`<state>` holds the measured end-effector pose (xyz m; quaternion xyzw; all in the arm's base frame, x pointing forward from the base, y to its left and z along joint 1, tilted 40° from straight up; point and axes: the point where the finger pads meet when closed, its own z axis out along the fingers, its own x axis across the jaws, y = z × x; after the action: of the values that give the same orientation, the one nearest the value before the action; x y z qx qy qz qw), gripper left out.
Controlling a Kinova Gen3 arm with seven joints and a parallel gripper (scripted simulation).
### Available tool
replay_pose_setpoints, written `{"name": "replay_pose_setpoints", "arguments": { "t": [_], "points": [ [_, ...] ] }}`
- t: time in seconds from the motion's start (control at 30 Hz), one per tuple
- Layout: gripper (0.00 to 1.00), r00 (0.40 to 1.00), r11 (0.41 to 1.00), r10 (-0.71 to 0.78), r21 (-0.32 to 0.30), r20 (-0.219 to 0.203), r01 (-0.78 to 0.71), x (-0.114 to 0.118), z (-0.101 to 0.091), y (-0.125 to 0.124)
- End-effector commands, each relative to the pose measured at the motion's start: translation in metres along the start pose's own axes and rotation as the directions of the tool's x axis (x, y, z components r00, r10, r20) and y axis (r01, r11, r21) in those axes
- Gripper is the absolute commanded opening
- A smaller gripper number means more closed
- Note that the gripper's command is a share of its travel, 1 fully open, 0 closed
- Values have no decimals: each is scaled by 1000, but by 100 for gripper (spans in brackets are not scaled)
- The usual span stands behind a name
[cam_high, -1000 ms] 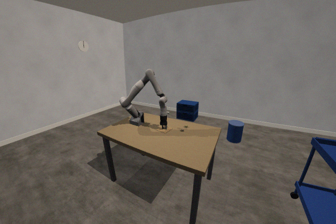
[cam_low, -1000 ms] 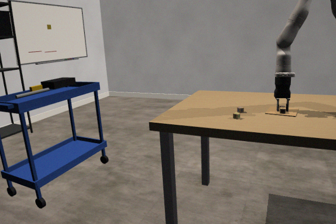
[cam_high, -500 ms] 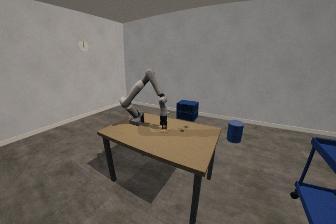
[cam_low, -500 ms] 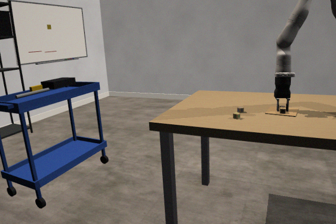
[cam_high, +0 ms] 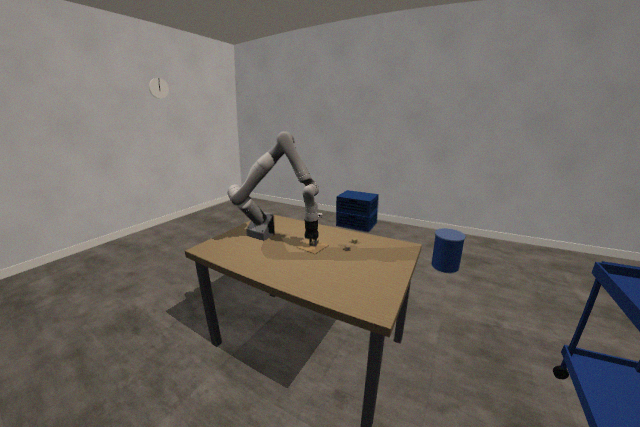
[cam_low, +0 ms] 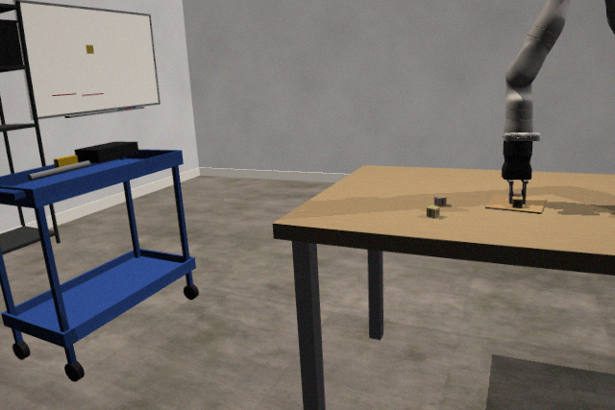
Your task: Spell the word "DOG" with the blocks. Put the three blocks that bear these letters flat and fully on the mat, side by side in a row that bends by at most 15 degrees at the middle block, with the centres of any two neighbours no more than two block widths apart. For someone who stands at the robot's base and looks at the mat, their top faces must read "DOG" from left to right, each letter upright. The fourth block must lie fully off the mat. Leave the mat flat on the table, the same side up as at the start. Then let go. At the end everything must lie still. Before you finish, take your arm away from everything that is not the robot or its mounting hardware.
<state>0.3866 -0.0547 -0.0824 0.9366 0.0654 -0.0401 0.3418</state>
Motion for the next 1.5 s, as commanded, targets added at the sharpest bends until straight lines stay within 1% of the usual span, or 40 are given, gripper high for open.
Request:
{"name": "replay_pose_setpoints", "arguments": {
  "t": [0.0,0.63,0.77,0.87,0.97,1.03,1.3,1.4,1.47],
  "points": [
    [49,1000,1000,0,1,-2,0,1,-1,0],
    [49,1000,1000,0,1,-2,0,1,-1,0],
    [49,1000,1000,0,1,-2,0,1,-5,0],
    [49,1000,1000,0,1,-2,0,1,-16,0],
    [49,1000,1000,0,1,-2,0,1,-32,0],
    [49,1000,1000,0,1,-2,0,1,-32,0],
    [49,1000,1000,0,1,-2,0,0,-82,0],
    [49,1000,1000,0,1,-2,0,0,-94,0],
    [49,1000,1000,0,1,-2,0,0,-98,0]
  ]
}}
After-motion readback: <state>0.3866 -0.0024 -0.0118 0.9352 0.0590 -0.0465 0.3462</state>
